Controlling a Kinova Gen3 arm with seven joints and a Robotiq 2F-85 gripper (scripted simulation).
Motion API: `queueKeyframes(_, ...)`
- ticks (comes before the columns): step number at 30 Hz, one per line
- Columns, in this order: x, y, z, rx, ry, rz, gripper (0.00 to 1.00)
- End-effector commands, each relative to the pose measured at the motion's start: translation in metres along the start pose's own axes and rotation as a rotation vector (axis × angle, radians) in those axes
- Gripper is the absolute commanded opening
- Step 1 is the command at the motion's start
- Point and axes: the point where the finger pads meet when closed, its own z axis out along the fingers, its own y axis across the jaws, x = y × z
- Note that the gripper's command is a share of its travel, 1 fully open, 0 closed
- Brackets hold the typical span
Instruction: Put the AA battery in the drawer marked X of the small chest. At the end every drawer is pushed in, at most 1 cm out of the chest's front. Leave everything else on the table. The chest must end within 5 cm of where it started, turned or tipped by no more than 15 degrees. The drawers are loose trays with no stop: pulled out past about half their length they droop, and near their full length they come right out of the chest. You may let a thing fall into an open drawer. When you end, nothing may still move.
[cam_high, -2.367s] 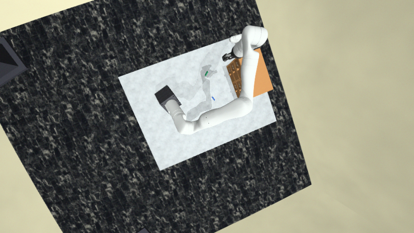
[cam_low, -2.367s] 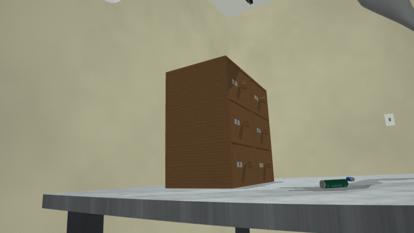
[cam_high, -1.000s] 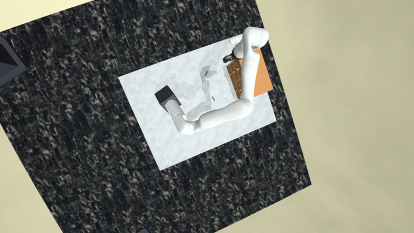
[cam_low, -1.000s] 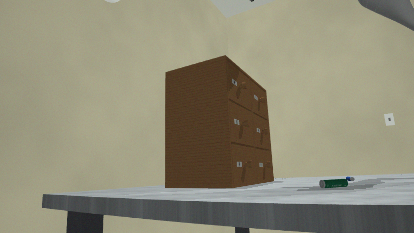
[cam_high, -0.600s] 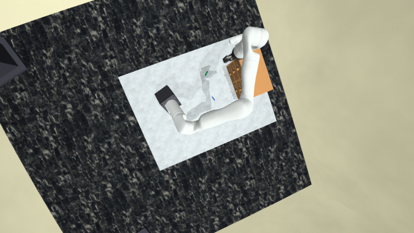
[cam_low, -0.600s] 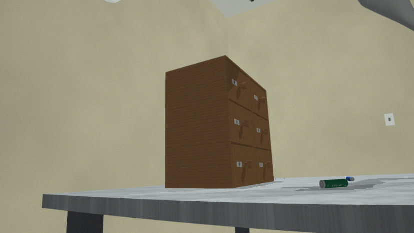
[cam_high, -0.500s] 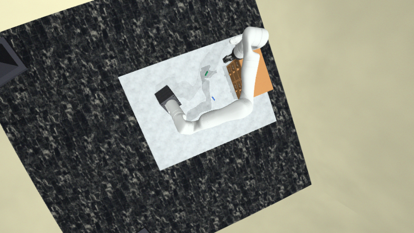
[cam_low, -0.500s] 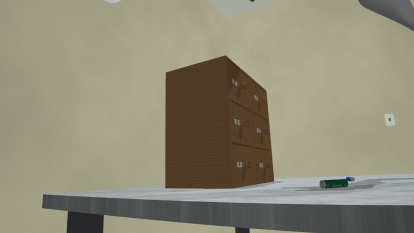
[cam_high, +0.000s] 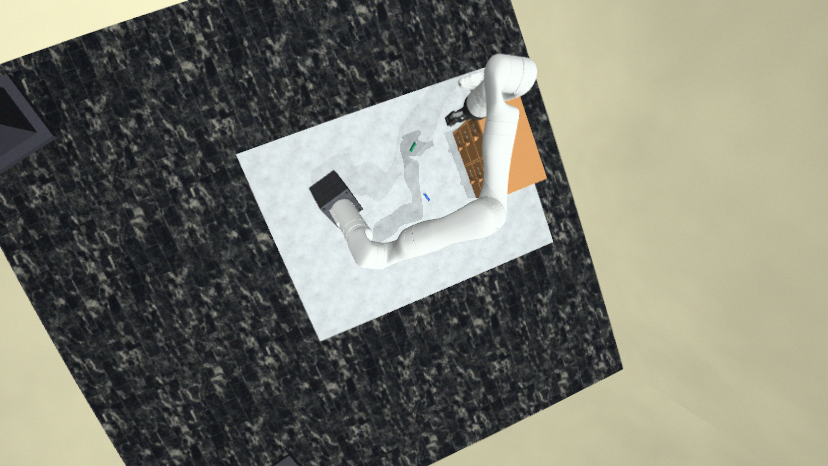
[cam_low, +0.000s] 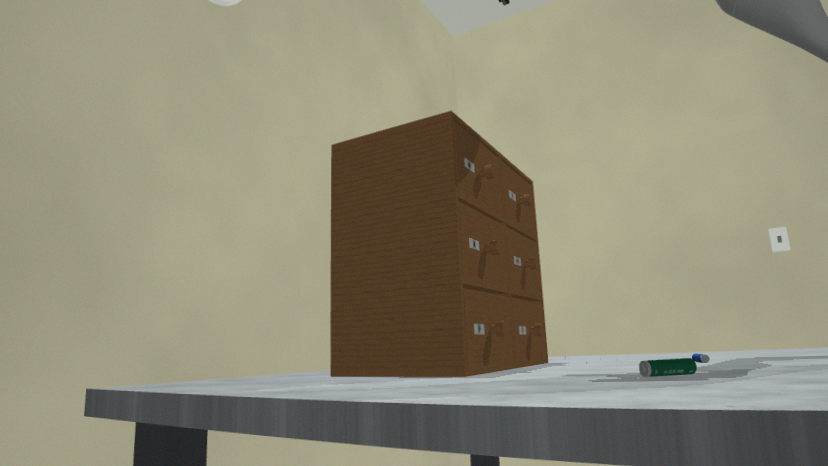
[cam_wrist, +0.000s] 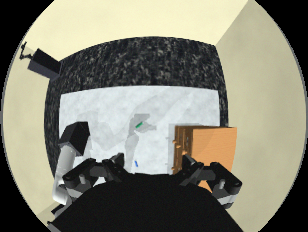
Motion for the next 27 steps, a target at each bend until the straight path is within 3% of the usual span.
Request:
queueKeyframes(1,-0.001,0.000,0.000,-0.001,0.001,0.004,1.00)
queueKeyframes(19,-0.021,-0.009,0.025,0.002,0.000,0.186,1.00)
queueKeyframes(27,-0.043,-0.021,0.055,0.002,0.000,0.378,1.00)
